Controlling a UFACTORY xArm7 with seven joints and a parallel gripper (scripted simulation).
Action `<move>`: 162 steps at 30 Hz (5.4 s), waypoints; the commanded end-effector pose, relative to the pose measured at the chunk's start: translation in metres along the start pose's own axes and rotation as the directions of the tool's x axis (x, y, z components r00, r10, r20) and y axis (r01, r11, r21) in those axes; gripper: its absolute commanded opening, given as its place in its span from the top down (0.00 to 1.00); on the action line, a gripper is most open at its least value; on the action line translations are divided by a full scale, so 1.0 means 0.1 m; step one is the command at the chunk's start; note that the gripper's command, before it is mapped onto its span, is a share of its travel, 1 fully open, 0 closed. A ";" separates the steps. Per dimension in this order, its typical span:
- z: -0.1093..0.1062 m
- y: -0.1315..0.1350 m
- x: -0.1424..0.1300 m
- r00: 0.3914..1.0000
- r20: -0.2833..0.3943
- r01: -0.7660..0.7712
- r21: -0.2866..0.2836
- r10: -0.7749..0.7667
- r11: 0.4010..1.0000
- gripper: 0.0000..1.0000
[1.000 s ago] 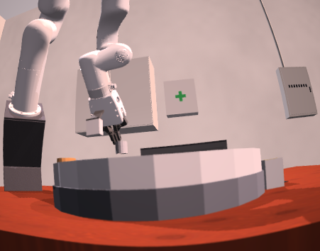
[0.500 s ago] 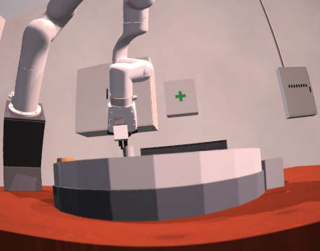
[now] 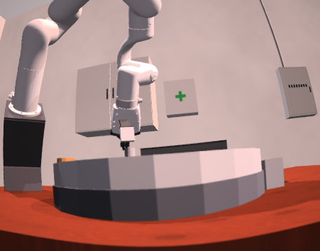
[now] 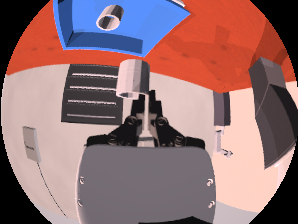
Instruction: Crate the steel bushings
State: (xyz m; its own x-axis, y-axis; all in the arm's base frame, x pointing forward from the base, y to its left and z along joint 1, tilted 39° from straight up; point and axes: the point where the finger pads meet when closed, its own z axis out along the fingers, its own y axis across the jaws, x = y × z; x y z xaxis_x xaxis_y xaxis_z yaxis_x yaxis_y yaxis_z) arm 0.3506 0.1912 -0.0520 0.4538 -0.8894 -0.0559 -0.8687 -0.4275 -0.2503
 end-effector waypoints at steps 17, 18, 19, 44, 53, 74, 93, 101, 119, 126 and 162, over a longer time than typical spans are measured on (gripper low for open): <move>-0.01 -0.04 -0.01 1.000 0.004 0.004 -0.003 -0.004 1.000 1.00; -0.01 -0.04 -0.01 1.000 0.004 0.004 -0.004 -0.004 1.000 1.00; -0.01 -0.04 -0.01 1.000 0.004 0.004 -0.004 -0.004 1.000 1.00; 0.40 -0.04 0.33 1.000 0.004 0.004 -0.004 -0.004 1.000 1.00; 0.49 -0.04 0.41 1.000 0.004 0.004 -0.004 -0.004 1.000 1.00; 0.52 -0.04 0.44 1.000 0.004 0.004 -0.004 -0.004 1.000 1.00; 0.74 -0.04 0.61 1.000 0.004 0.004 -0.004 -0.004 1.000 1.00; 0.79 -0.04 0.66 1.000 0.004 0.004 -0.004 -0.004 1.000 1.00; 0.81 -0.04 0.68 1.000 0.004 0.004 -0.004 -0.004 1.000 1.00; 0.81 -0.04 0.68 1.000 0.004 0.004 -0.004 -0.004 1.000 1.00; 0.86 -0.04 0.71 1.000 0.004 0.004 -0.004 -0.004 1.000 1.00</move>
State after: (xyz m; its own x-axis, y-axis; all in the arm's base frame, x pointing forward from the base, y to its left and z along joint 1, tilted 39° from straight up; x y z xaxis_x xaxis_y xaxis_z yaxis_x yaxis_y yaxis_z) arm 0.4033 0.1417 -0.1384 0.4560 -0.8881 -0.0573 -0.8687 -0.4303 -0.2453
